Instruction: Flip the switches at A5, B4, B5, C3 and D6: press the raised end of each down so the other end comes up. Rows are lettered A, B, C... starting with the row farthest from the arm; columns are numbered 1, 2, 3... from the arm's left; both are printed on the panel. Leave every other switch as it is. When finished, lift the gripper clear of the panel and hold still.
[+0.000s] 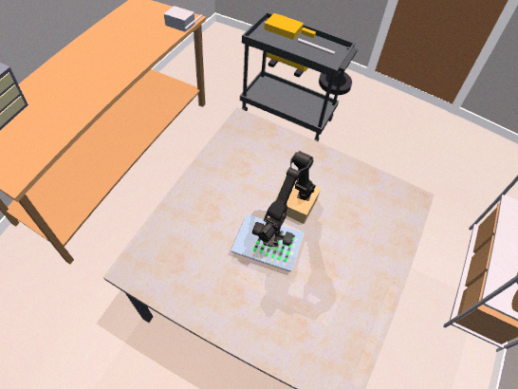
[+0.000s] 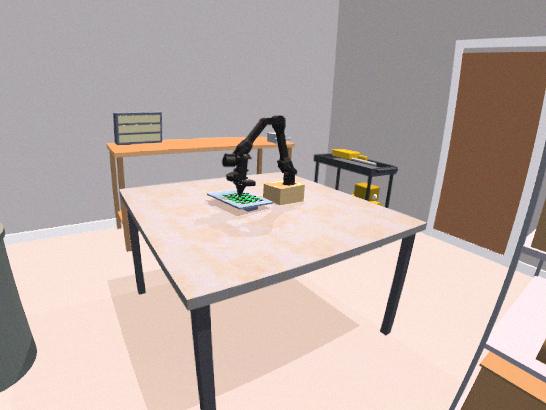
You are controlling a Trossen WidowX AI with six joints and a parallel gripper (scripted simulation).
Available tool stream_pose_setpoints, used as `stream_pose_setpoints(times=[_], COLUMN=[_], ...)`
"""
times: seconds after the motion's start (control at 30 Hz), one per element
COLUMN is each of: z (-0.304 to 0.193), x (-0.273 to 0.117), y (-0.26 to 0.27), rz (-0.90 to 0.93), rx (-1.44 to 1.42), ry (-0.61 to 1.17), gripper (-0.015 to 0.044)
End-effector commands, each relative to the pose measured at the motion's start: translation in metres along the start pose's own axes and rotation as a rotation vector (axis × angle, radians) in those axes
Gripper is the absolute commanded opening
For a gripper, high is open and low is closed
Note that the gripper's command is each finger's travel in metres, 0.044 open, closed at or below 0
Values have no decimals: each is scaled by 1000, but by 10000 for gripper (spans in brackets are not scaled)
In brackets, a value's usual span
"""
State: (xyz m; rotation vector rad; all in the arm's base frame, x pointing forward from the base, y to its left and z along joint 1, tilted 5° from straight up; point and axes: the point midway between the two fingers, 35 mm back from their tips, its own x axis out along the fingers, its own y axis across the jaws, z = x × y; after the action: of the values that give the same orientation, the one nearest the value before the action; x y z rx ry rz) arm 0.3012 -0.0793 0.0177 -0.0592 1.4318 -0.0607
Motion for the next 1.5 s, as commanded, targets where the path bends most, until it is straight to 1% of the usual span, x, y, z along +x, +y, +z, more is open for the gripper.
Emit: stream_pose_setpoints(times=[0.0,1.23,1.3,1.4,1.47], z=[0,0,2,4,3], x=[1,6,-6,-49,-59], y=[0,0,0,0,0], rz=[3,3,-2,0,3], rx=[-2,-2,3,1,-2], ry=[-1,-1,2,18,25], gripper=[0,0,0,0,0])
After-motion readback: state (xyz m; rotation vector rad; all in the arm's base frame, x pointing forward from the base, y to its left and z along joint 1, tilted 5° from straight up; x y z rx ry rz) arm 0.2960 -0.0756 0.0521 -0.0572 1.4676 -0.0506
